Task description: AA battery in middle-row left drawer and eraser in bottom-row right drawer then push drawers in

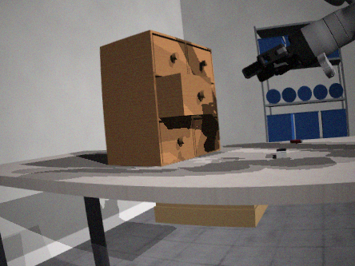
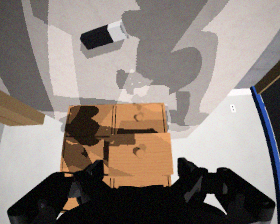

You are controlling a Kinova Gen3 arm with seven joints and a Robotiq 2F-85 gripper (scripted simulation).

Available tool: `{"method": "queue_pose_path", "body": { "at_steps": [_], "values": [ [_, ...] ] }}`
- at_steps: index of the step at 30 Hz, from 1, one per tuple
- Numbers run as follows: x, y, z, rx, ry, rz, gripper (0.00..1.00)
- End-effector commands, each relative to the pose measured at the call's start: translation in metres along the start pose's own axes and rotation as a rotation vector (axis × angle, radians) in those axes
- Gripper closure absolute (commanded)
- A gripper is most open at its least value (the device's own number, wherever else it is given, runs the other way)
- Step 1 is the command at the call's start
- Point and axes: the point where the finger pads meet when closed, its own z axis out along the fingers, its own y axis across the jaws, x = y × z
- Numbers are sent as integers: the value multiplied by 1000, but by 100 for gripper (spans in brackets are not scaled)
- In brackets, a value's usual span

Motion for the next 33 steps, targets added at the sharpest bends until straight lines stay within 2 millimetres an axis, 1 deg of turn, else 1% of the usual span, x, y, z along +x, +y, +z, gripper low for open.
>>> {"method": "queue_pose_path", "body": {
  "at_steps": [1, 2, 3, 28, 33],
  "values": [
    [0, 0, 0, -1, -1, -1, 0],
    [0, 0, 0, -1, -1, -1, 0],
    [0, 0, 0, -1, -1, -1, 100],
    [0, 0, 1, -1, -1, -1, 100],
    [0, 0, 7, -1, -1, -1, 100]
  ]
}}
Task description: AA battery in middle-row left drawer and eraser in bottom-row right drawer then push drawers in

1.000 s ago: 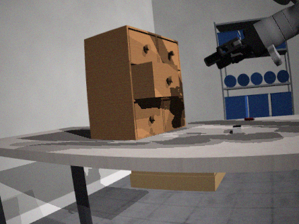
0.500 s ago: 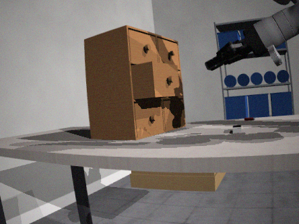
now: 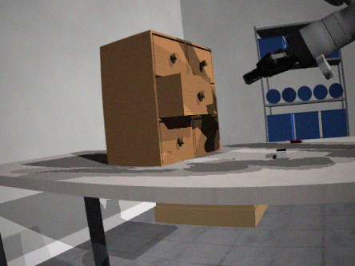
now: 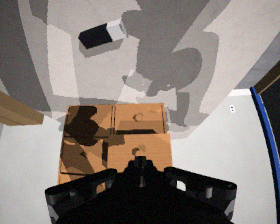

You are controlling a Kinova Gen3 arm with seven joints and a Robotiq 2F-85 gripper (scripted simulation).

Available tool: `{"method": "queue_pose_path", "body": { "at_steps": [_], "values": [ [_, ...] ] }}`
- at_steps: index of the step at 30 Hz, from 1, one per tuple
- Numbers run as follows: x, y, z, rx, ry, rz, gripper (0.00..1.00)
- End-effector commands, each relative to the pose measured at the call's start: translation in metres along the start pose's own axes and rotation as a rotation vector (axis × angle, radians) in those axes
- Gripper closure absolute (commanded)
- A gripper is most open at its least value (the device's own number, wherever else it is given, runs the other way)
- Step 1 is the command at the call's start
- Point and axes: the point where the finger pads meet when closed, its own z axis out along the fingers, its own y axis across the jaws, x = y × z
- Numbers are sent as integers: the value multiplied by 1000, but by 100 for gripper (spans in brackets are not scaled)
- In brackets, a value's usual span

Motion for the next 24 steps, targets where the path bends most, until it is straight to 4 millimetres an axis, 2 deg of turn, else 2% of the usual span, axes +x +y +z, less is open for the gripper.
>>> {"method": "queue_pose_path", "body": {
  "at_steps": [1, 10, 12, 19, 24],
  "values": [
    [-1, -1, 5, 3, -1, 2, 100],
    [-3, -1, 33, 3, -1, 2, 100],
    [-3, -1, 33, 3, -1, 2, 100],
    [-4, -1, 55, 3, -1, 2, 100],
    [-4, -1, 62, 3, -1, 2, 100]
  ]
}}
